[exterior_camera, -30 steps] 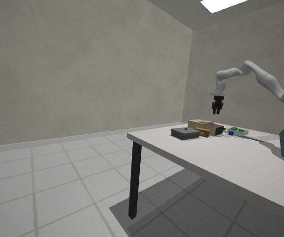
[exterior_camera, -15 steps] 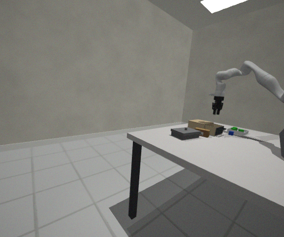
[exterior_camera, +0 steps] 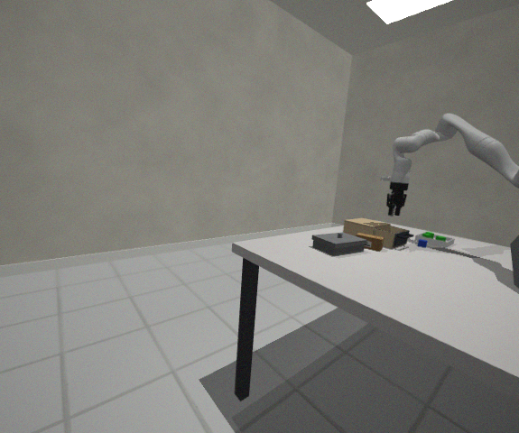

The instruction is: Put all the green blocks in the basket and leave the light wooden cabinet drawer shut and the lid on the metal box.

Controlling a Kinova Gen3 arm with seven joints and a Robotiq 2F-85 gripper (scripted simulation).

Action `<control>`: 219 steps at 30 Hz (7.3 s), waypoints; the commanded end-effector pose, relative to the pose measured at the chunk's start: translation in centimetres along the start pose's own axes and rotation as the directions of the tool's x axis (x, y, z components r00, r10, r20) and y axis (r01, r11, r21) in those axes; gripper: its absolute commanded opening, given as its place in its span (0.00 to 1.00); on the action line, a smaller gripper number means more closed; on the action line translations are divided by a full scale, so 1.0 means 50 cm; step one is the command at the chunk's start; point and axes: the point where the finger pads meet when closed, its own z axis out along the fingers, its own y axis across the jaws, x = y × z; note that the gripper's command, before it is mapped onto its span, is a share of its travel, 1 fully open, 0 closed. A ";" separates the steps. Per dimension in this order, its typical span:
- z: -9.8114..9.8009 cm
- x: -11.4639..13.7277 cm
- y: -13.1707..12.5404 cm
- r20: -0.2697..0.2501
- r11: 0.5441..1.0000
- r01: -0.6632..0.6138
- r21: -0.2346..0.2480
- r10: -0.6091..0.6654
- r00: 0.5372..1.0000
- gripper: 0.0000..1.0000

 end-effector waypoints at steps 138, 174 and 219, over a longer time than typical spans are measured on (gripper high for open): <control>0.246 0.002 0.001 -0.001 1.000 -0.006 -0.003 0.006 1.000 0.65; 0.246 0.002 0.001 -0.001 1.000 -0.006 -0.003 0.006 1.000 0.10; 0.205 0.001 0.001 0.000 1.000 -0.006 -0.003 0.006 1.000 0.10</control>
